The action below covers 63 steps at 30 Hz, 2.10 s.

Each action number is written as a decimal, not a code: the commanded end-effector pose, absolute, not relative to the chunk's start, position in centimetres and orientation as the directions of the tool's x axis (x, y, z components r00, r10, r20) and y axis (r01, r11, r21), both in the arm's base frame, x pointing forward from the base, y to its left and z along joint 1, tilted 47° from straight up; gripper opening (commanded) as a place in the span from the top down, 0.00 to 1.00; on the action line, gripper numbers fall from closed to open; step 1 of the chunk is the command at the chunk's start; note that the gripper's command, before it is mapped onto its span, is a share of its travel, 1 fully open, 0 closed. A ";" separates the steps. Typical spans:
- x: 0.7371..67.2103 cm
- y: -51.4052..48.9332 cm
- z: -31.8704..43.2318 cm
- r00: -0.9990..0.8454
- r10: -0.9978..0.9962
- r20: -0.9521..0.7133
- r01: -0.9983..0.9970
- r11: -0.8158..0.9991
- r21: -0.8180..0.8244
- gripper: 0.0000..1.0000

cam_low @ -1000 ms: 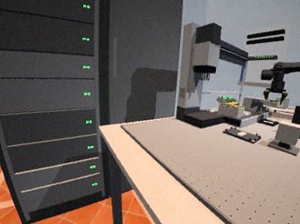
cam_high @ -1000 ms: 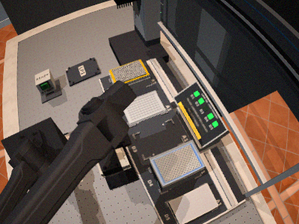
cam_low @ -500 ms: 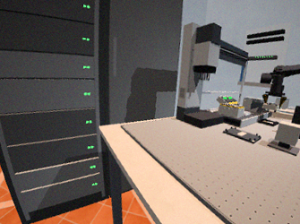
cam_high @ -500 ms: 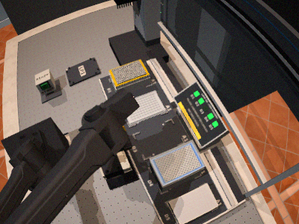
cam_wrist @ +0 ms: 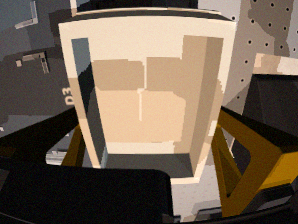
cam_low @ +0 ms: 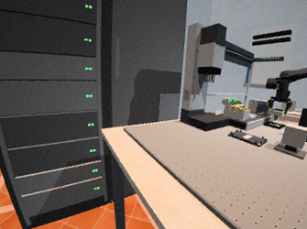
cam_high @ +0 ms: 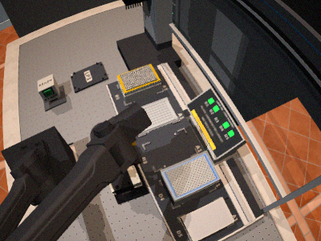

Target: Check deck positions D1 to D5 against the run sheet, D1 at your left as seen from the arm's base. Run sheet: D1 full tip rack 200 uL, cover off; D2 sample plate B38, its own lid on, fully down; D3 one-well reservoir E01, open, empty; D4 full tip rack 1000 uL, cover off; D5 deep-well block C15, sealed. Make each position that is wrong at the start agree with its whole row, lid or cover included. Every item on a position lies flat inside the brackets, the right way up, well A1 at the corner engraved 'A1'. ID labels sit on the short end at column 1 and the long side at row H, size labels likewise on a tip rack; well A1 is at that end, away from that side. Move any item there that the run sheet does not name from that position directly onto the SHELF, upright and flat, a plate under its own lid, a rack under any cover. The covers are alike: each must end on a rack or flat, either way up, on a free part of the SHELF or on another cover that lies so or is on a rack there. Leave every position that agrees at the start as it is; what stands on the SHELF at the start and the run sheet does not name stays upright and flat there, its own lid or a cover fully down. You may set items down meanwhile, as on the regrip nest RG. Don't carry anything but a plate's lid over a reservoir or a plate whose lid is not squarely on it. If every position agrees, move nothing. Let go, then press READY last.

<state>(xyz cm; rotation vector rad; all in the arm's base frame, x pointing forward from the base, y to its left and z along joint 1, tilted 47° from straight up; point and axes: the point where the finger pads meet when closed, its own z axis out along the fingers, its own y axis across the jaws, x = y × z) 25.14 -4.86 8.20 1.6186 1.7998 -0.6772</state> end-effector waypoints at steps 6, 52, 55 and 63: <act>25.8 -5.6 7.5 -0.072 0.674 -0.735 0.991 0.132 0.024 1.00; 27.1 -8.9 4.7 -0.059 0.677 -0.734 0.989 0.139 0.049 1.00; 27.1 -8.9 4.7 -0.059 0.677 -0.734 0.989 0.139 0.049 1.00; 27.0 -8.9 4.7 -0.059 0.677 -0.734 0.989 0.139 0.049 1.00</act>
